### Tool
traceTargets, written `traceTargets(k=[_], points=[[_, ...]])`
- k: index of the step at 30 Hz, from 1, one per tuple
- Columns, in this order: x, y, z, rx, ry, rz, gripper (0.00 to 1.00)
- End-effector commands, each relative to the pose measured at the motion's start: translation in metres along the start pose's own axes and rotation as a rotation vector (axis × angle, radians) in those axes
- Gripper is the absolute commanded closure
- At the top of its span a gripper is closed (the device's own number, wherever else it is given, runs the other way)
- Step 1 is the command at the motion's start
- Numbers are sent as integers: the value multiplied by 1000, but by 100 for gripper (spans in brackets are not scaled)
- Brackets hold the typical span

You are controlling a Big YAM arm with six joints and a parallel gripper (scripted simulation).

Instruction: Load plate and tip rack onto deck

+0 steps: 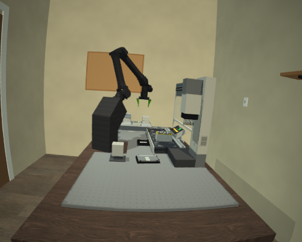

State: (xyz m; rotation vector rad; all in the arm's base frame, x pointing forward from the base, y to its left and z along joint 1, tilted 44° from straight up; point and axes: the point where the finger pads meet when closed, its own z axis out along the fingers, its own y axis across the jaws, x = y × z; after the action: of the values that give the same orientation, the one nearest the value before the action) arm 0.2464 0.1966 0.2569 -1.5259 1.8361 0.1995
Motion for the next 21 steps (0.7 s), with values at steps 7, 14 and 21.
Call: traceTargets(k=[7, 14, 21], points=[[-58, -10, -14, 21, -34, 32, 0], [-85, -10, -19, 25, -44, 32, 0], [-80, -21, -15, 29, -30, 27, 0]])
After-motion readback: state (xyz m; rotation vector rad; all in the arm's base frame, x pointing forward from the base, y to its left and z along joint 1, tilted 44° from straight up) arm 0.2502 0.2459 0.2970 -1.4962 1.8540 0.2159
